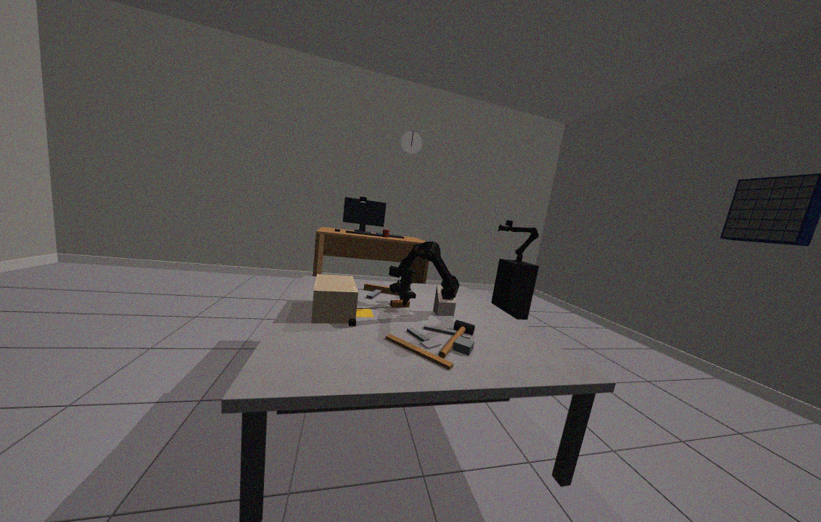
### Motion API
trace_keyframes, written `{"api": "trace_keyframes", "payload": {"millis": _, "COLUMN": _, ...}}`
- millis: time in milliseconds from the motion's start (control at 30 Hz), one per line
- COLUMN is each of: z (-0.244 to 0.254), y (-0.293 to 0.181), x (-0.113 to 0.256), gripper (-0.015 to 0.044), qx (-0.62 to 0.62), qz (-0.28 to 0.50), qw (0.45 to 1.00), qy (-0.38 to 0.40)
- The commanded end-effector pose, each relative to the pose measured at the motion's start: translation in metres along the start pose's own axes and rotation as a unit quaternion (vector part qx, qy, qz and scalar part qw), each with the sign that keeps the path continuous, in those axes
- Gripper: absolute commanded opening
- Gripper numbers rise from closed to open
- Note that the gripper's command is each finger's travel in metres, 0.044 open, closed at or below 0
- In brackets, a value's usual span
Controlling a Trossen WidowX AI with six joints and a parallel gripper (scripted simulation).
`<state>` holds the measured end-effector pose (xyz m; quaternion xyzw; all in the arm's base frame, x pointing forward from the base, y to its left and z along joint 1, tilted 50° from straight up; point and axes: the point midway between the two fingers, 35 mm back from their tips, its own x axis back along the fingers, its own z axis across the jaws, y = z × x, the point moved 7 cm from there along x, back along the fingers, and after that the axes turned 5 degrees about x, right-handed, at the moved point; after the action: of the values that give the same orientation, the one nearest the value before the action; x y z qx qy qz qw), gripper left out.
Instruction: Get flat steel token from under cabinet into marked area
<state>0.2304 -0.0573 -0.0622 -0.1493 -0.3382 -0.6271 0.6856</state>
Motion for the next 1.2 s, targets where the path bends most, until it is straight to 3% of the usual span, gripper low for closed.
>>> {"api": "trace_keyframes", "payload": {"millis": 0, "z": -0.0078, "y": -0.001, "x": 0.0017, "gripper": 0.0, "qx": 0.0, "qz": -0.001, "qw": 1.0, "qy": -0.003}}
{"api": "trace_keyframes", "payload": {"millis": 400, "z": -0.0171, "y": -0.004, "x": 0.0021, "gripper": 0.0, "qx": 0.004, "qz": 0.0, "qw": 1.0, "qy": -0.003}}
{"api": "trace_keyframes", "payload": {"millis": 667, "z": -0.0127, "y": -0.004, "x": 0.0007, "gripper": 0.02, "qx": 0.005, "qz": 0.001, "qw": 1.0, "qy": -0.001}}
{"api": "trace_keyframes", "payload": {"millis": 800, "z": -0.0127, "y": -0.004, "x": 0.0007, "gripper": 0.02, "qx": 0.005, "qz": 0.001, "qw": 1.0, "qy": -0.001}}
{"api": "trace_keyframes", "payload": {"millis": 900, "z": -0.0124, "y": -0.0042, "x": 0.0007, "gripper": 0.027, "qx": 0.005, "qz": 0.0, "qw": 1.0, "qy": -0.003}}
{"api": "trace_keyframes", "payload": {"millis": 1167, "z": -0.0131, "y": -0.0038, "x": 0.0, "gripper": 0.027, "qx": 0.008, "qz": 0.0, "qw": 1.0, "qy": -0.003}}
